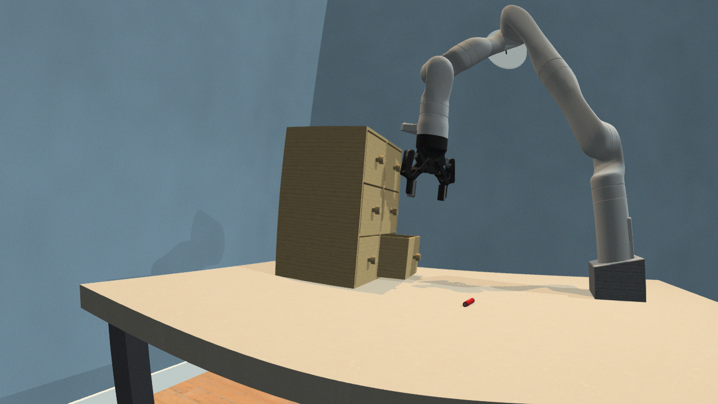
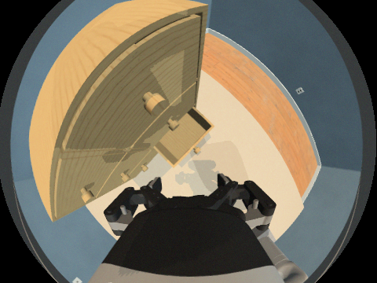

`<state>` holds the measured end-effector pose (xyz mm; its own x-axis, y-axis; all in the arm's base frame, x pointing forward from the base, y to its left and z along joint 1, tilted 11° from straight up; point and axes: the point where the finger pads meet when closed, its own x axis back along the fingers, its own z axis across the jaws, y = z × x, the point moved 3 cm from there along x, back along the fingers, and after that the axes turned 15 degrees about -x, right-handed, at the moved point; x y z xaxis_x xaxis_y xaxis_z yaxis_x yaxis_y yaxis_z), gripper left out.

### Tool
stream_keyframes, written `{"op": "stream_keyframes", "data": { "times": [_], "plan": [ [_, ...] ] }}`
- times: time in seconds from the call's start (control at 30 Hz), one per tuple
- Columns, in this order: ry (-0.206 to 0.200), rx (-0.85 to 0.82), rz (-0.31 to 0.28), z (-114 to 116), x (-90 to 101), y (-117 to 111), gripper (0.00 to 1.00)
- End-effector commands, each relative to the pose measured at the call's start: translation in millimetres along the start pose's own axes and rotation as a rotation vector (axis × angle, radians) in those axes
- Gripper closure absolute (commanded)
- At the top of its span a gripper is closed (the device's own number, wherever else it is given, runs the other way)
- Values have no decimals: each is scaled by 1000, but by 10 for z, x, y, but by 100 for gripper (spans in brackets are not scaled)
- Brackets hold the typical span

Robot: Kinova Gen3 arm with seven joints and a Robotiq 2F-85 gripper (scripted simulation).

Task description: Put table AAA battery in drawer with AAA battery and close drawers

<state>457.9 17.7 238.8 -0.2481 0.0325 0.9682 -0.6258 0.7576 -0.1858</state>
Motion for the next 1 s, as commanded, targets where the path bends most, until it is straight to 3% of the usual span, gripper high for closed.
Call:
{"op": "stream_keyframes", "data": {
  "times": [0.0, 0.97],
  "plan": [
    [-7, -16, 3, -72, -38, 1, 0],
    [-7, -158, 15, -202, -206, -75, 0]
  ]
}}
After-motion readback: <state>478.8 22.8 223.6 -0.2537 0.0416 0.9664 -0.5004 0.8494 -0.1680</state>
